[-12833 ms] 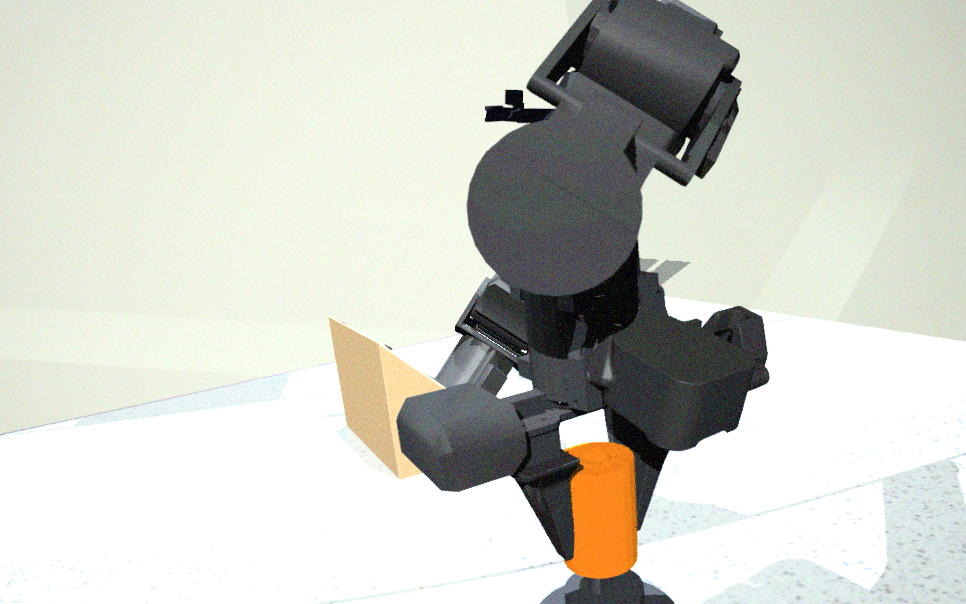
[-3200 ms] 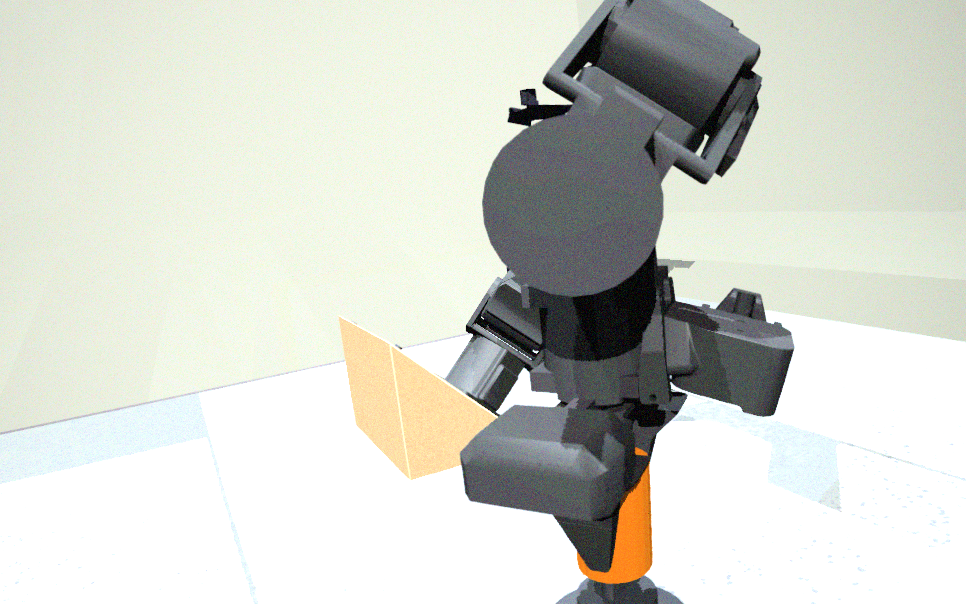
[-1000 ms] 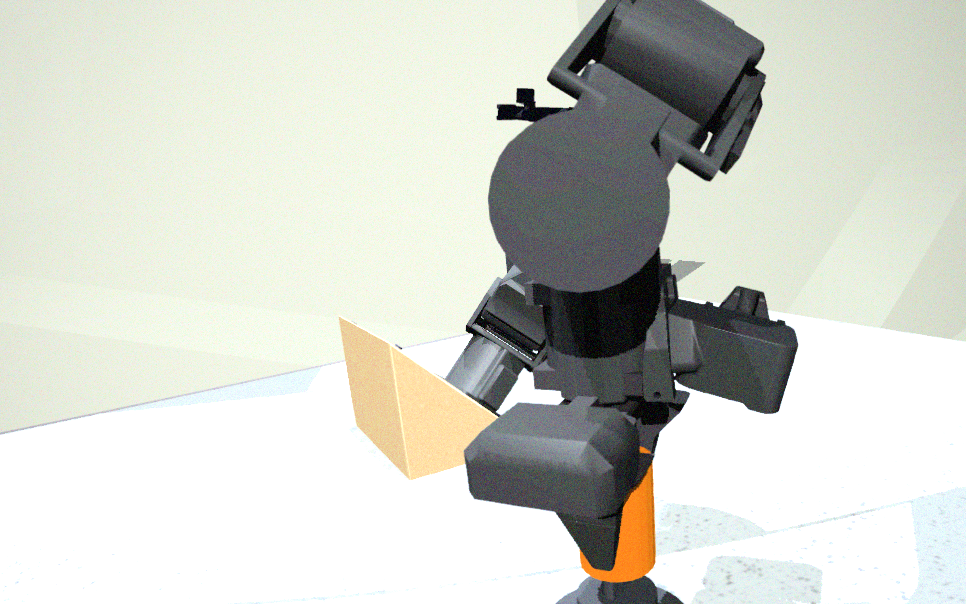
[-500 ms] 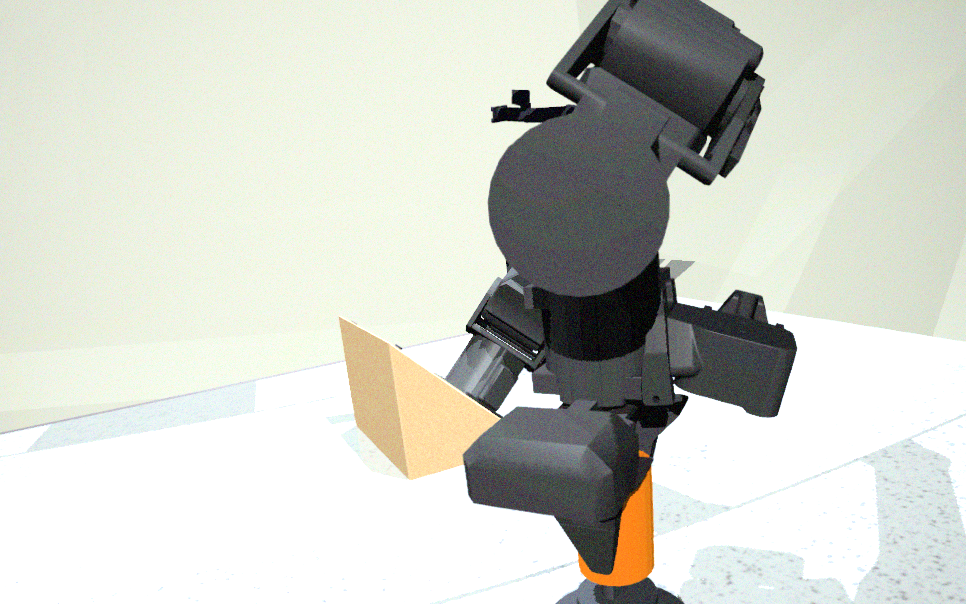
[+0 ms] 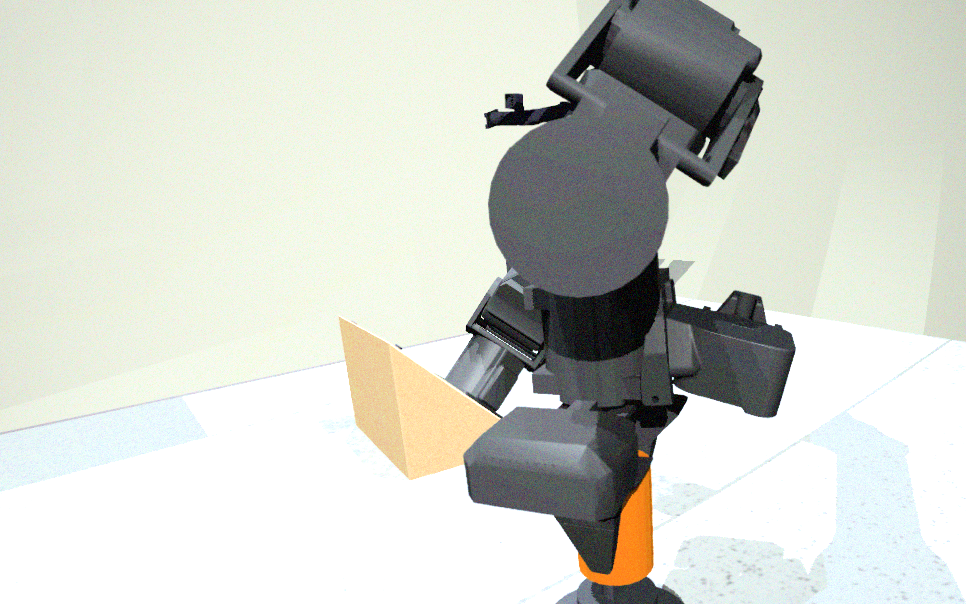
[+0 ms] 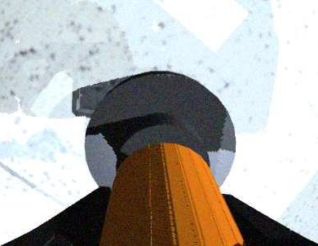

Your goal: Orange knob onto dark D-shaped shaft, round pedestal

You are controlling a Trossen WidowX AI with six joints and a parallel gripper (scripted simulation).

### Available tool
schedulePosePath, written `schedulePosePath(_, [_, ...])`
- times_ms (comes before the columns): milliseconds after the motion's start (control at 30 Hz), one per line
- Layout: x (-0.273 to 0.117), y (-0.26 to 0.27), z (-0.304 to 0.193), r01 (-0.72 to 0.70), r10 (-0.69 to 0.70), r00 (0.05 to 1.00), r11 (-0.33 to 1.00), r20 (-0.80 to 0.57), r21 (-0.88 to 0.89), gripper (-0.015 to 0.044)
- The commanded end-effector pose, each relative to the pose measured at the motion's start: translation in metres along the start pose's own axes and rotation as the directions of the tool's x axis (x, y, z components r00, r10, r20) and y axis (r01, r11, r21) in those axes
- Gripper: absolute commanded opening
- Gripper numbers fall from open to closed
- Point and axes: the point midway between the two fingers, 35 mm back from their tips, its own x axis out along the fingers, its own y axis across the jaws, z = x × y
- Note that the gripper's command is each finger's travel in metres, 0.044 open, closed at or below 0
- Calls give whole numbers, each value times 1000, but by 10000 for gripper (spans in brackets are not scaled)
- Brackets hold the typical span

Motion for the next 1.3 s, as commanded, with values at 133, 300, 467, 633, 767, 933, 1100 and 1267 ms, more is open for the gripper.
schedulePosePath(133, [-5,0,2,0,0,1000,998,1,-55,0])
schedulePosePath(300, [-4,-2,4,0,0,1000,978,1,-208,0])
schedulePosePath(467, [-2,-3,3,1,0,1000,978,1,-208,0])
schedulePosePath(633, [-1,-4,2,1,0,1000,978,1,-208,0])
schedulePosePath(767, [-1,-3,1,1,0,1000,978,1,-208,0])
schedulePosePath(933, [-2,-1,1,0,0,1000,978,1,-208,0])
schedulePosePath(1100, [-4,0,1,0,0,1000,978,1,-208,0])
schedulePosePath(1267, [-5,0,3,0,0,1000,978,1,-208,0])
